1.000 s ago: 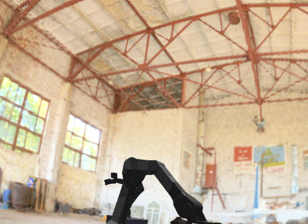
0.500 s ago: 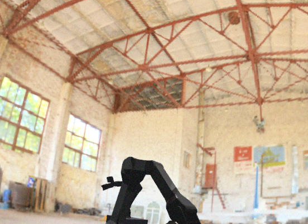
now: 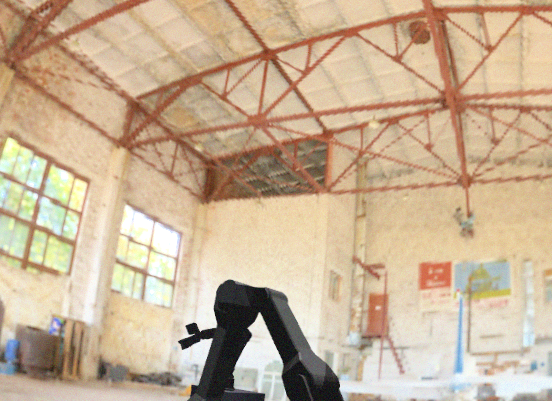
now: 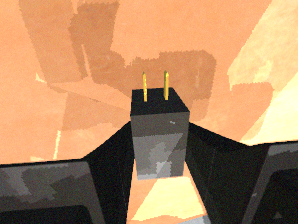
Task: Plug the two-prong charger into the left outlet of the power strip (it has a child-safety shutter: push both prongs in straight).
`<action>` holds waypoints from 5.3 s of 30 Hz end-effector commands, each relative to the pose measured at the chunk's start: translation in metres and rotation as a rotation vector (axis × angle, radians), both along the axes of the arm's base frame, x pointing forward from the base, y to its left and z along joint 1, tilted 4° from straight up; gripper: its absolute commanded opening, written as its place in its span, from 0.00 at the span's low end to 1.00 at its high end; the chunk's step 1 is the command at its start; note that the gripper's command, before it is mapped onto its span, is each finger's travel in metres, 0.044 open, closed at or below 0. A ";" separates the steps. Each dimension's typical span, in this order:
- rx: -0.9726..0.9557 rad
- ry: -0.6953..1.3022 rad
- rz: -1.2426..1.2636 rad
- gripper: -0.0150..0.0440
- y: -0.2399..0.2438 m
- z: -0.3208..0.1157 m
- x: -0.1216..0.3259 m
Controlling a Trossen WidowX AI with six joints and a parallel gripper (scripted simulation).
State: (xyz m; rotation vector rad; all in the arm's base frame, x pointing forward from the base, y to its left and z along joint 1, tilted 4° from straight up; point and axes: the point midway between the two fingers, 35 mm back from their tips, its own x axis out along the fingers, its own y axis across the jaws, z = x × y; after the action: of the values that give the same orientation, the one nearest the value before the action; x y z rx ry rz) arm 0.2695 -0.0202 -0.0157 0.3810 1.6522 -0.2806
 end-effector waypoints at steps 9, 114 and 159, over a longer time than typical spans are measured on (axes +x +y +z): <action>-0.010 0.010 -0.135 0.25 -0.026 -0.011 -0.008; -0.014 0.008 -0.170 0.25 -0.066 -0.014 0.039; -0.014 0.008 -0.170 0.25 -0.069 -0.014 0.043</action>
State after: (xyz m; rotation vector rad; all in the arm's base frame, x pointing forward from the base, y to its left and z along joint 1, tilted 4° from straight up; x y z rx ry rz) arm 0.3110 -0.0874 -0.0309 0.5186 1.6282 -0.4210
